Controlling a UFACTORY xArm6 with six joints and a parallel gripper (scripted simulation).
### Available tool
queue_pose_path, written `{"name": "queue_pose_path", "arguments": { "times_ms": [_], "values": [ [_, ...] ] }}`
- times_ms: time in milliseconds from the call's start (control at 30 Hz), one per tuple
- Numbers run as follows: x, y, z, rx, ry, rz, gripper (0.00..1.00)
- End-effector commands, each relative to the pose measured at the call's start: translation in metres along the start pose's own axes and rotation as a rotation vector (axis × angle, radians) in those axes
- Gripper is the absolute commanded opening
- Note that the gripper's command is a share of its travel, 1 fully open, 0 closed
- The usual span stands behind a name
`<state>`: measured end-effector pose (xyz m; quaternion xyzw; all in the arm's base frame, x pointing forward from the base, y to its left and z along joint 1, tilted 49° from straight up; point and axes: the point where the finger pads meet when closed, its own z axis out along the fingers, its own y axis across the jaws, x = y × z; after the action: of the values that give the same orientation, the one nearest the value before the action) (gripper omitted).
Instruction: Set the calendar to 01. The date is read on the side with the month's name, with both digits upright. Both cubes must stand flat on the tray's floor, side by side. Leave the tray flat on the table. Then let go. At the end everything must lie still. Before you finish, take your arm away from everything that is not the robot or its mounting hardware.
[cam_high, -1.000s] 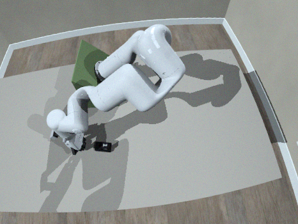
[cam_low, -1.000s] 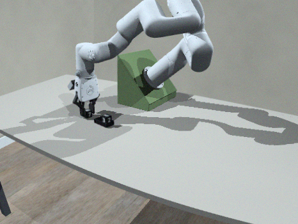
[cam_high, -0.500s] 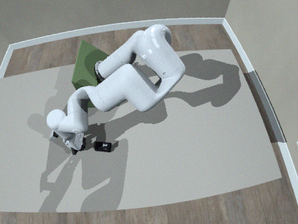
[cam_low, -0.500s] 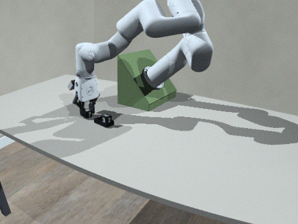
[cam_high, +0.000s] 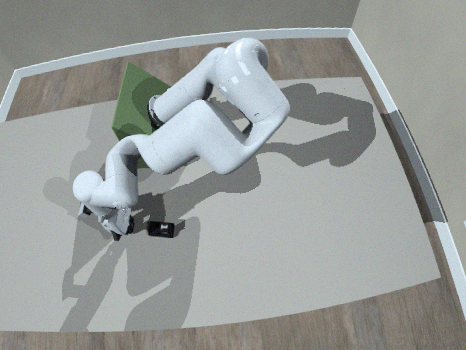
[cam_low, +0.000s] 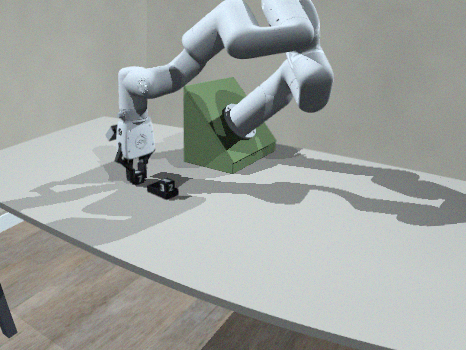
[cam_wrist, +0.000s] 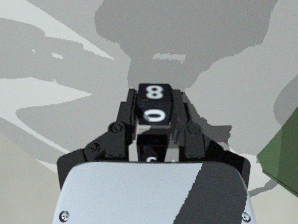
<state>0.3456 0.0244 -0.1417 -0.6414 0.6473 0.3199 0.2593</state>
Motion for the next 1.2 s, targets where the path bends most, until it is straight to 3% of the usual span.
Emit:
{"name": "queue_pose_path", "arguments": {
  "times_ms": [0,1167],
  "values": [
    [0.0003,-0.0012,-0.0012,0.003,0.001,-0.001,0.27],
    [0.0003,-0.0012,-0.0044,0.003,0.001,-0.001,0.27]
  ]
}}
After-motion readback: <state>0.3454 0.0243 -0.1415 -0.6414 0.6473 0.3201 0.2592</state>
